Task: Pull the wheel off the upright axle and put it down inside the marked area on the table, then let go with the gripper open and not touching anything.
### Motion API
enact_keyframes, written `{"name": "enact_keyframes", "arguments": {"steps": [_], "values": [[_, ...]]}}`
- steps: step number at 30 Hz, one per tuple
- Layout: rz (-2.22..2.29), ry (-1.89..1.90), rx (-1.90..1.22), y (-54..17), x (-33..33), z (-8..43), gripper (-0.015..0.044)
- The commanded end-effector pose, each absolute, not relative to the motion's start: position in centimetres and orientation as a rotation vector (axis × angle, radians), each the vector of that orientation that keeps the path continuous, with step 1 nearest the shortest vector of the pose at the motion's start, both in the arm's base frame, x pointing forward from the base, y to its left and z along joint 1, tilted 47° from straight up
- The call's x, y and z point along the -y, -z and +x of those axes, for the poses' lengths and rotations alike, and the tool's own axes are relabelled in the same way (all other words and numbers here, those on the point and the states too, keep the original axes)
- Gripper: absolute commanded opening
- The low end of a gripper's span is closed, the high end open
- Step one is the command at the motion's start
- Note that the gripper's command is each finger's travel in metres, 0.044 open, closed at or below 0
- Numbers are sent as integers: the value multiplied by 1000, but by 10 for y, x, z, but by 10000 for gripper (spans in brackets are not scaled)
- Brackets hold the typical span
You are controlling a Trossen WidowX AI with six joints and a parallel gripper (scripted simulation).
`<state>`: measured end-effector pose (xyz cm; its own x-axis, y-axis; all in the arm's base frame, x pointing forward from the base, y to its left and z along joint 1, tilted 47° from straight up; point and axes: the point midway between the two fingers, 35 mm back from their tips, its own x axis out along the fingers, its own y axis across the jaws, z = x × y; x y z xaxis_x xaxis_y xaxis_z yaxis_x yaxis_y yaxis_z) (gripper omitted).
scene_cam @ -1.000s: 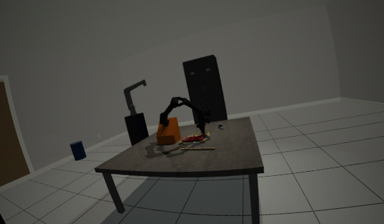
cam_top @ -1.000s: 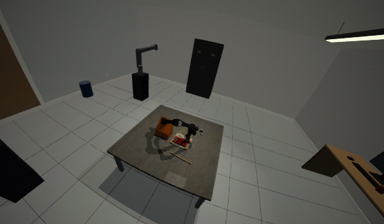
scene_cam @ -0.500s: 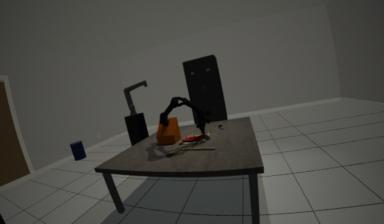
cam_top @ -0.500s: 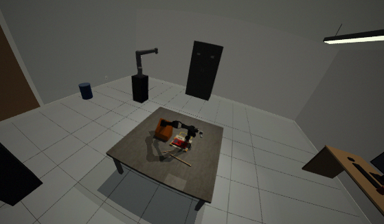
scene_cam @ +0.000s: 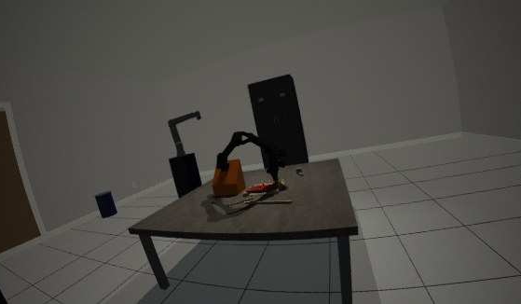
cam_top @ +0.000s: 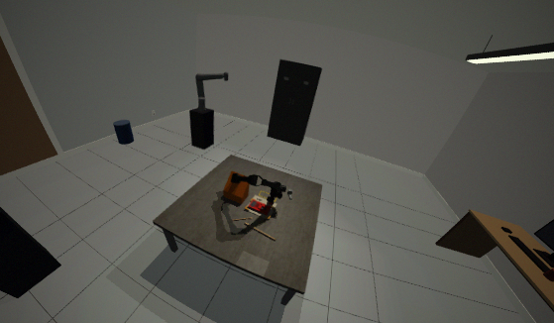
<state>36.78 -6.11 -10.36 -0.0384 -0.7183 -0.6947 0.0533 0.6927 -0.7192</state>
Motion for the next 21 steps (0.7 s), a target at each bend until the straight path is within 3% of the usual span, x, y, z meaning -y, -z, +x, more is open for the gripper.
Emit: {"name": "enact_keyframes", "arguments": {"steps": [1, 21], "values": [[-612, 649, -1485, 91, 44, 369, 0], [-614, 649, -1486, 86, 39, 369, 0]]}}
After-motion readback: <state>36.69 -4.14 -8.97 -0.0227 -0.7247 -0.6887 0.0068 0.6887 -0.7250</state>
